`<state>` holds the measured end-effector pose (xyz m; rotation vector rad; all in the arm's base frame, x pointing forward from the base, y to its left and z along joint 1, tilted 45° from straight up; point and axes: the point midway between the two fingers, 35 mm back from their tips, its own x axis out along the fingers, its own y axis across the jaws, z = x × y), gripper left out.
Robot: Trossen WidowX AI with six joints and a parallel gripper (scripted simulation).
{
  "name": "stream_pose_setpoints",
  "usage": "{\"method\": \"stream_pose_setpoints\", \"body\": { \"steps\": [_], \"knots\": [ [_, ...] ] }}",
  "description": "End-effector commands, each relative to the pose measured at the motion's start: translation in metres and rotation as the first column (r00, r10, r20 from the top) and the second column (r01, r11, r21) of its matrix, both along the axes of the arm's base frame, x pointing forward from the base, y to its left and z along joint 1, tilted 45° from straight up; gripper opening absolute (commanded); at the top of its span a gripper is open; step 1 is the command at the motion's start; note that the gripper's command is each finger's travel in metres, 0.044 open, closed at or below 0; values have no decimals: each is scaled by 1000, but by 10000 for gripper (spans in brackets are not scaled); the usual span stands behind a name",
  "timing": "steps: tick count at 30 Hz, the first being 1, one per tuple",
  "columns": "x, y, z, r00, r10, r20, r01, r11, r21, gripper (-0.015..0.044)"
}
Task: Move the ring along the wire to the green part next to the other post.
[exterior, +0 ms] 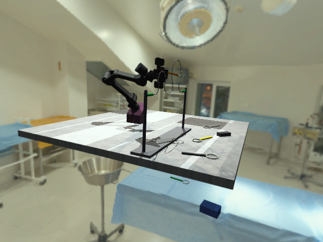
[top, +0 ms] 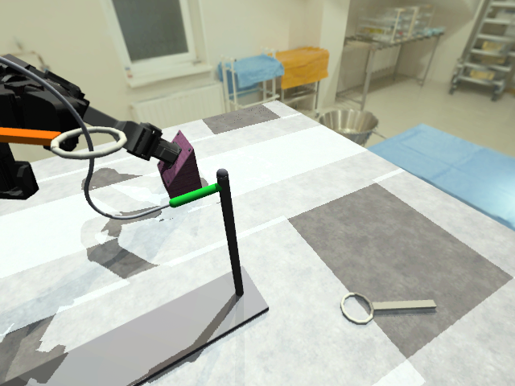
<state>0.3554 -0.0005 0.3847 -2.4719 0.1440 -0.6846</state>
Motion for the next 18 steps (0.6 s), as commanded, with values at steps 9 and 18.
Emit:
{"method": "stream_pose_setpoints", "body": {
  "steps": [9,18],
  "knots": [
    [0,5,4,1000,1,-7,-2,989,-145,-150],
    [0,9,6,1000,-2,-14,-2,969,-248,-150]
  ]
}}
